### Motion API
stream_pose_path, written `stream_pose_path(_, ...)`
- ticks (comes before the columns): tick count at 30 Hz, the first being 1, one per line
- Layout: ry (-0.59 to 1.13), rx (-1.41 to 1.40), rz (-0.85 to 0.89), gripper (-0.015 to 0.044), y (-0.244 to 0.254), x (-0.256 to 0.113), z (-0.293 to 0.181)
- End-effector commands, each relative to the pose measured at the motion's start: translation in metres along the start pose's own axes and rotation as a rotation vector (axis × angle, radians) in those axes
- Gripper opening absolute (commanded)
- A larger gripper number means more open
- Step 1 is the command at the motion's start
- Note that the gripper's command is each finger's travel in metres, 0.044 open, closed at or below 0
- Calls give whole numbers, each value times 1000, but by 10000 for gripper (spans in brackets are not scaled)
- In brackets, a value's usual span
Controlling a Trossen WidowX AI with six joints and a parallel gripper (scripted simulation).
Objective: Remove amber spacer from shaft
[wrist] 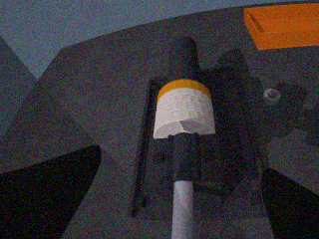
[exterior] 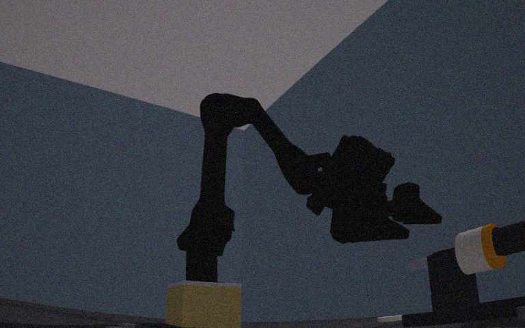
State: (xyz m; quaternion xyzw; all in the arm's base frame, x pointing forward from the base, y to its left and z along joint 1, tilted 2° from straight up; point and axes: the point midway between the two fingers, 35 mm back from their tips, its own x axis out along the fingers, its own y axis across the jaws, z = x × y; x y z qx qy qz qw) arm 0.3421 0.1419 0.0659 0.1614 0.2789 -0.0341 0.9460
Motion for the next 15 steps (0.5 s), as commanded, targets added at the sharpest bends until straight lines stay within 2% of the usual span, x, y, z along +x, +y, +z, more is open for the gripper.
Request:
stream_pose_path(1, -50, -253, -90, 440, -4, -15, -52)
stream_pose_path(15, -61, -292, -102, 440, -3, -14, -56)
